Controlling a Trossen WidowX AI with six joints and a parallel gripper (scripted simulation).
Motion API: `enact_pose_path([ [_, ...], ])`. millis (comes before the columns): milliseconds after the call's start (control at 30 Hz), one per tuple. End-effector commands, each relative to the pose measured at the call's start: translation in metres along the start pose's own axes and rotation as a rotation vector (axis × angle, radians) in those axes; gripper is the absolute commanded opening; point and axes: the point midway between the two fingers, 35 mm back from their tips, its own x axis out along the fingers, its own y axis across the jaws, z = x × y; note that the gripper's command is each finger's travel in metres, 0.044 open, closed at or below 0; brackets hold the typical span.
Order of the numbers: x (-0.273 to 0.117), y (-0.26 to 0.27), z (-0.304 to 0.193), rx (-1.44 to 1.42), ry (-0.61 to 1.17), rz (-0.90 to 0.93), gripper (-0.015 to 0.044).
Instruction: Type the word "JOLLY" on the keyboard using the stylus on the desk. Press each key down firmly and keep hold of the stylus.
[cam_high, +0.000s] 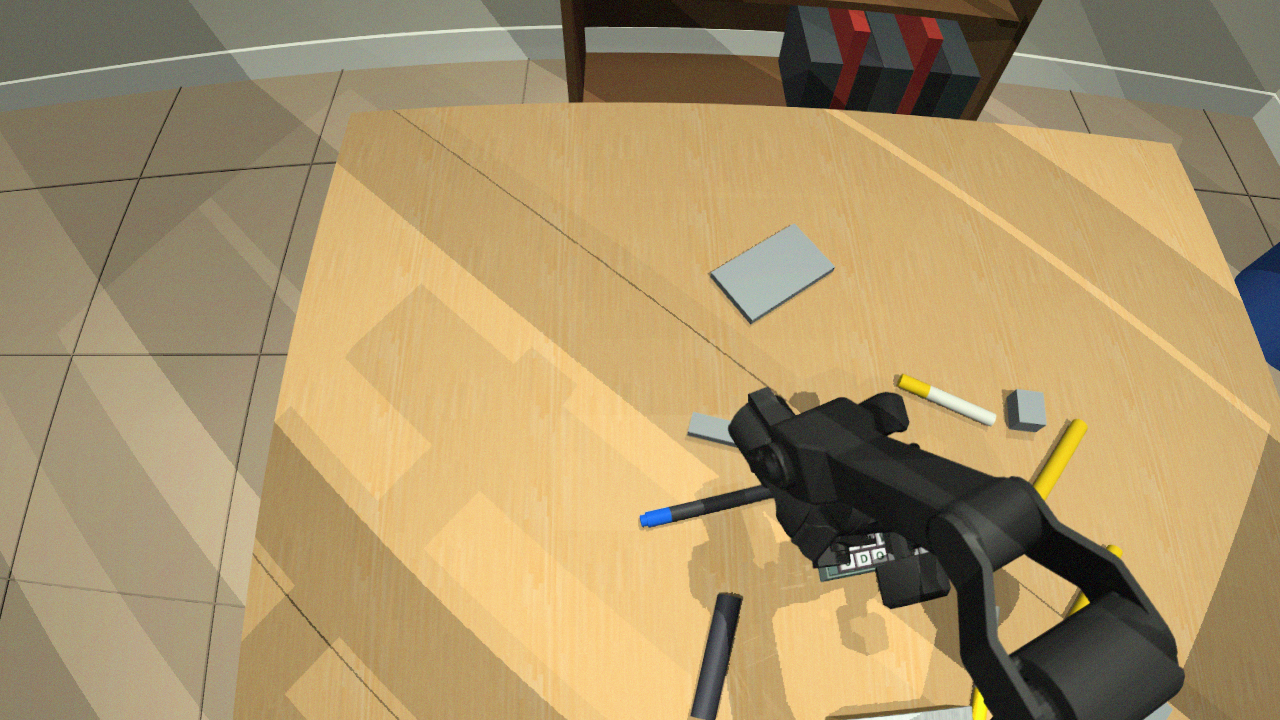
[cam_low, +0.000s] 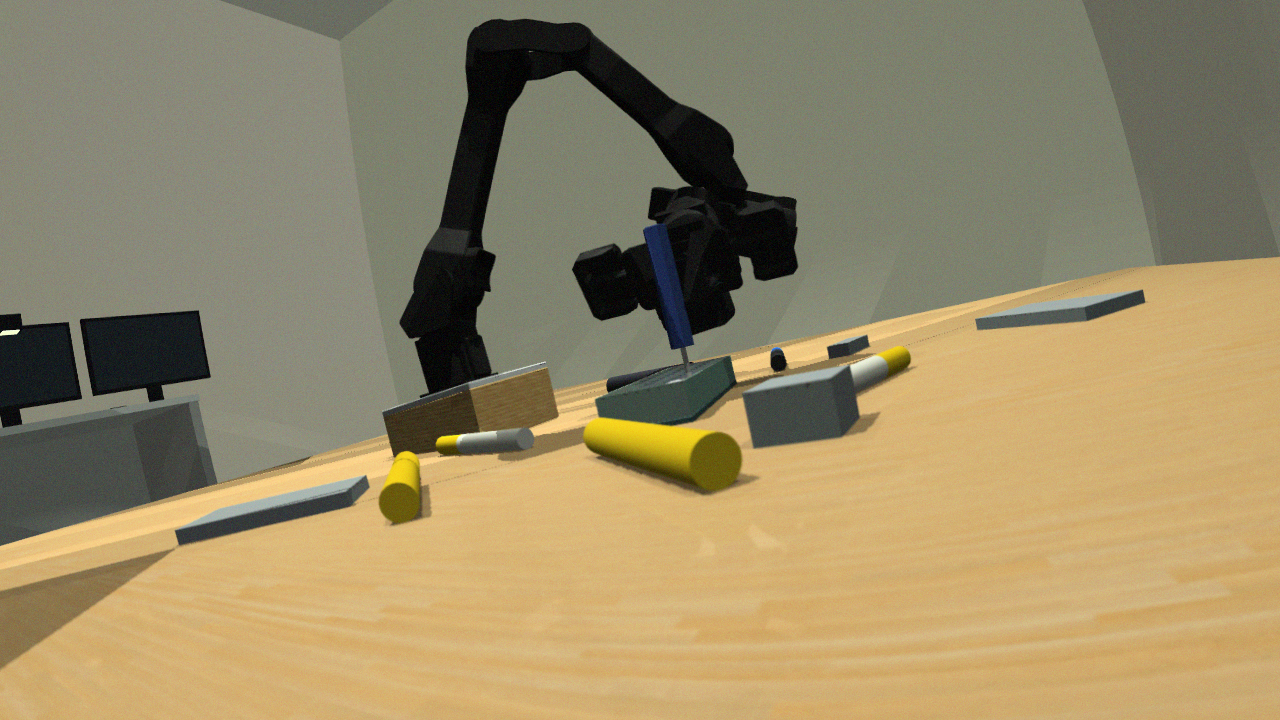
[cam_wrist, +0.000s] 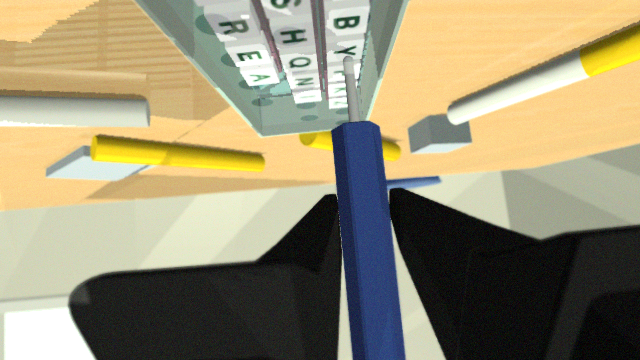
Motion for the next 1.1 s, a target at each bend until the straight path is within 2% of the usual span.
enact_pose_path([
  [0, 0.002, 0.0, 0.002, -0.005, 0.006, -0.002, 0.0081],
  [633, 0.003, 0.0, 0.004, -0.005, 0.006, -0.002, 0.0081],
  [1067, -0.015, -0.001, -0.028, -0.005, 0.006, -0.002, 0.0081],
])
